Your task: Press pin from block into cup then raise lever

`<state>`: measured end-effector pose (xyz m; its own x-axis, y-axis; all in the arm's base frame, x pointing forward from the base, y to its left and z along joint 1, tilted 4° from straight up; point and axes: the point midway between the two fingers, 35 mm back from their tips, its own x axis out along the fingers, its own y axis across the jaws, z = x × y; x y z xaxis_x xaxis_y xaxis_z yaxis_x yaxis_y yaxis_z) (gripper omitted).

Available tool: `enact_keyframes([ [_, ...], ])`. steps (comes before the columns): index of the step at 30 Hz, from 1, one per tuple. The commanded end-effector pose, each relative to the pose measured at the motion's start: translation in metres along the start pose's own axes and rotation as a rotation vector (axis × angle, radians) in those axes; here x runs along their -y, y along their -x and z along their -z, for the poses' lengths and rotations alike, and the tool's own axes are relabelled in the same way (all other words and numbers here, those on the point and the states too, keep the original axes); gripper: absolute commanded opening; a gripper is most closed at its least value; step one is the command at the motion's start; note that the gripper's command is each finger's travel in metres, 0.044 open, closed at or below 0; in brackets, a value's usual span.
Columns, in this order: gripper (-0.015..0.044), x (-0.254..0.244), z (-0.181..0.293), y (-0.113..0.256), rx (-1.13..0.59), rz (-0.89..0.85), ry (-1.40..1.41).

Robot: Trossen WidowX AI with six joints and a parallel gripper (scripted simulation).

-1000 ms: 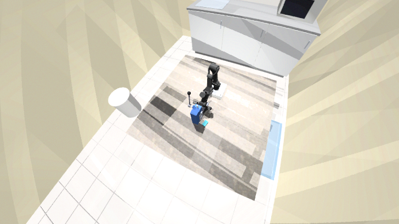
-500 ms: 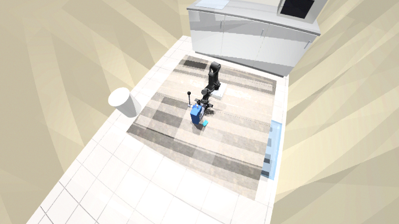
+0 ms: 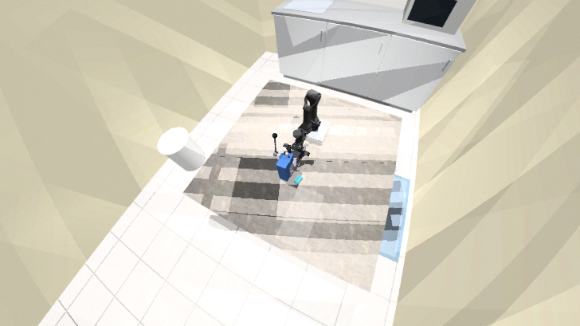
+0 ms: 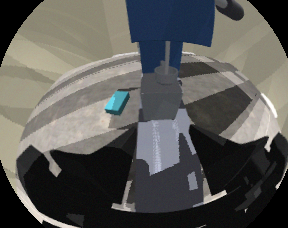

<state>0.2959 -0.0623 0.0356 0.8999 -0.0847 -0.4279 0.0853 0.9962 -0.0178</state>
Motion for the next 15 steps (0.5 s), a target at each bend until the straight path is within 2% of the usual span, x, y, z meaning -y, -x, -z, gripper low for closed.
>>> enact_keyframes([
  [1,0.03,-0.001,-0.002,0.002,0.0,-0.006,0.005],
  [15,0.03,0.0,-0.036,0.055,-0.001,-0.006,0.006],
])
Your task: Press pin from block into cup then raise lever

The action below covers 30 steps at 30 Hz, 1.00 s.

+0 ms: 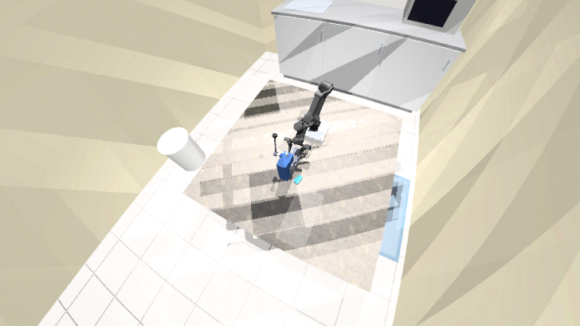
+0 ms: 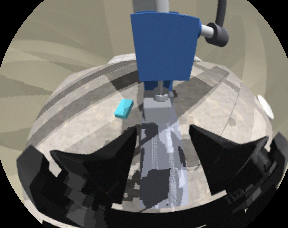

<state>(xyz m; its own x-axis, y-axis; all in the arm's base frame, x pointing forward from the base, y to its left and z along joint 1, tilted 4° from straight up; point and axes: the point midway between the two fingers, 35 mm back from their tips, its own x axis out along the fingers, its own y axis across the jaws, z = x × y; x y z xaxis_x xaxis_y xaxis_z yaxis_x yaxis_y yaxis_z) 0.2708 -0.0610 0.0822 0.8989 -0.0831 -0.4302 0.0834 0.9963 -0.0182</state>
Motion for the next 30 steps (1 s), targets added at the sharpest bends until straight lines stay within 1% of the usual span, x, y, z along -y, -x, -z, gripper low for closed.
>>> enact_keyframes([
  [1,0.03,-0.002,-0.006,0.017,0.002,-0.004,0.005],
  [4,0.03,-0.002,-0.006,0.02,0.002,-0.004,0.005],
  [6,0.0352,0.0,-0.013,0.019,-0.004,-0.003,0.006],
  [9,0.0431,0.01,-0.041,0.019,-0.028,0.002,0.013],
  [10,0.044,0.013,-0.051,0.019,-0.037,0.003,0.014],
  [18,0.044,0.039,-0.127,0.034,-0.094,0.009,-0.011],
  [30,0.044,0.067,-0.217,0.08,-0.185,0.011,-0.008],
])
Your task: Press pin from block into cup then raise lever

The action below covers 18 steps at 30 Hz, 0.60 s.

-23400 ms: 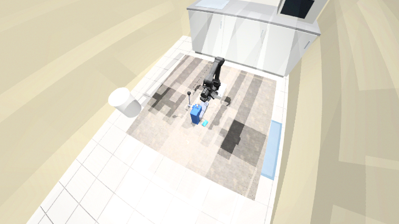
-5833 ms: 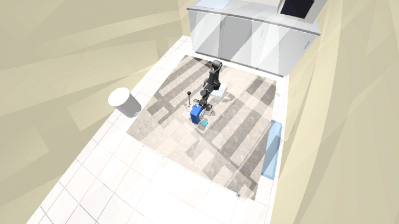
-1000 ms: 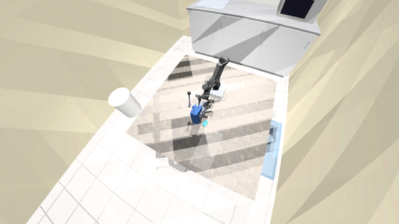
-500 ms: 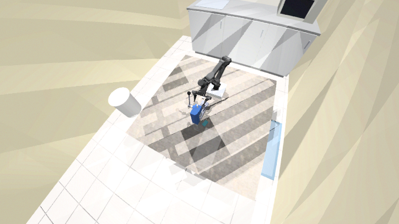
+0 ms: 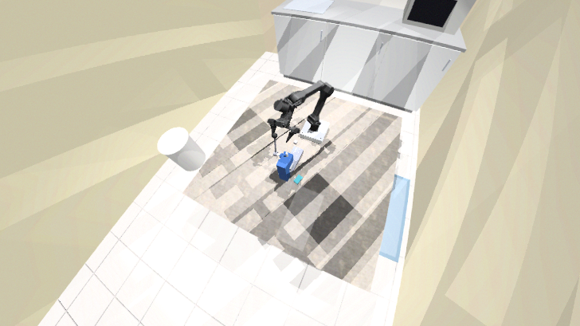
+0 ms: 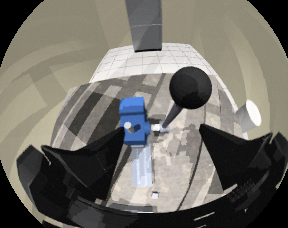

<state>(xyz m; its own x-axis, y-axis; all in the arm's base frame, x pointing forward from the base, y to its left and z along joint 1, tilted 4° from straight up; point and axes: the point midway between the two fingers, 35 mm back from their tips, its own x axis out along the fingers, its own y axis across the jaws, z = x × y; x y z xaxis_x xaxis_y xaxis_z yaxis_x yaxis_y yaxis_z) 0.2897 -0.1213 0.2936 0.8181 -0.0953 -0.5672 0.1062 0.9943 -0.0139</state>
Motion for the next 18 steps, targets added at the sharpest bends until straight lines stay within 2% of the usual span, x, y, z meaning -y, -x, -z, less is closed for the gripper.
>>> enact_keyframes([
  [1,0.044,0.007,-0.02,0.019,-0.034,-0.006,0.011],
  [10,0.044,0.015,-0.054,0.067,-0.096,-0.013,0.03],
  [18,0.044,0.015,-0.053,0.054,-0.096,-0.013,0.03],
])
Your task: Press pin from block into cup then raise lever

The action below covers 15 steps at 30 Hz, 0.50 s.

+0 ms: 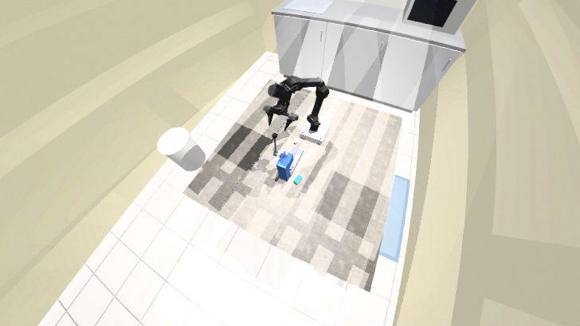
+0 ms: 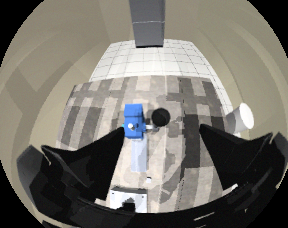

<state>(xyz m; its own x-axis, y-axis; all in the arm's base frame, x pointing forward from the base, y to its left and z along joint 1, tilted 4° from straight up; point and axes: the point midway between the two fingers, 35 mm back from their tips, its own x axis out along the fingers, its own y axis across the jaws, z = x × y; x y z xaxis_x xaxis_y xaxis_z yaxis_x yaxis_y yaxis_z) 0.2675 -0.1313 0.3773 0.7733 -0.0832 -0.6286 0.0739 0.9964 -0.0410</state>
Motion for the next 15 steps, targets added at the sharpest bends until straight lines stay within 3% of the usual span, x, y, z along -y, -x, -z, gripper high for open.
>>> enact_keyframes([
  [1,0.044,0.002,0.003,-0.011,-0.02,-0.004,-0.011],
  [15,0.044,0.003,0.003,-0.028,-0.02,-0.006,-0.012],
])
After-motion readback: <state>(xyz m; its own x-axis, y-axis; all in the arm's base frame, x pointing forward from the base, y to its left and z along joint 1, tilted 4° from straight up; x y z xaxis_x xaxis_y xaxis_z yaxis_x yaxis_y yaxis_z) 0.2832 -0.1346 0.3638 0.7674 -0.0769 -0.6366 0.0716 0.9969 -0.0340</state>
